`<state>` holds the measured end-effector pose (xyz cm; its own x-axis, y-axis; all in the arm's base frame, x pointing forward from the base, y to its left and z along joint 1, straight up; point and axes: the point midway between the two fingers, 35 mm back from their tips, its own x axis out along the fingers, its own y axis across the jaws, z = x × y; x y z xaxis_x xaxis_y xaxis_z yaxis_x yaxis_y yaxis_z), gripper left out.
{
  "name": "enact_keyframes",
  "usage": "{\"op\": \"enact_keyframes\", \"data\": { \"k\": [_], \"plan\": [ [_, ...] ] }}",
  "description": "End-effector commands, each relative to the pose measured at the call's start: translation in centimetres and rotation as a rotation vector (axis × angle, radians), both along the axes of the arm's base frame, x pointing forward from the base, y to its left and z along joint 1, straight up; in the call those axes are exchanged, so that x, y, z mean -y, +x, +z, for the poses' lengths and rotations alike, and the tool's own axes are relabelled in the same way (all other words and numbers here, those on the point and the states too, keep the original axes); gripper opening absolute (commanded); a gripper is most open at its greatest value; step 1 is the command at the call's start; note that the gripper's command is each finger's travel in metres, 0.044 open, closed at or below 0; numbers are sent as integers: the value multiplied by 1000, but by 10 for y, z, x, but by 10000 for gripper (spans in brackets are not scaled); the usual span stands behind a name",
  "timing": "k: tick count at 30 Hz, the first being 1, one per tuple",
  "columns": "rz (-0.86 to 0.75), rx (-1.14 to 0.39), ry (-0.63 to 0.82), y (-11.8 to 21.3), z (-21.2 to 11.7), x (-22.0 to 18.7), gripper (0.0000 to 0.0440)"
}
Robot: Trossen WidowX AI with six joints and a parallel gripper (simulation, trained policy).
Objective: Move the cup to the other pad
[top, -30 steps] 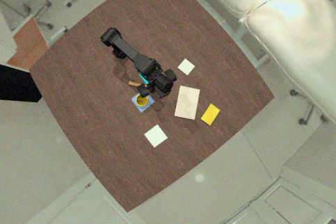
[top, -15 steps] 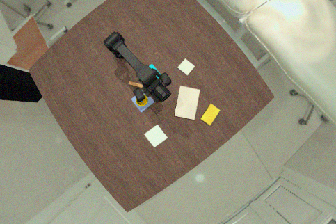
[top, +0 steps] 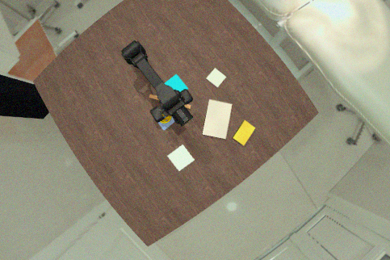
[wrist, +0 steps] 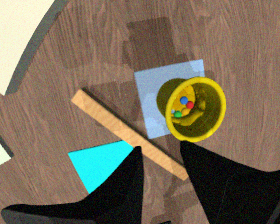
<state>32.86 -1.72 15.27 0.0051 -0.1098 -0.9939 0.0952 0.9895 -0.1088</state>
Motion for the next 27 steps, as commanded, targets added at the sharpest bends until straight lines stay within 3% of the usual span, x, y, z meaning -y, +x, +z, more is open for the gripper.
{"op": "enact_keyframes", "data": {
  "k": [1,22,25,27],
  "plan": [
    [11,-34,-8,-1,-13,6,143],
    [116,-125,12,-8,-79,27,174],
    [151,-132,22,-9,-88,27,170],
    [176,-134,25,-9,-91,27,144]
  ]
}}
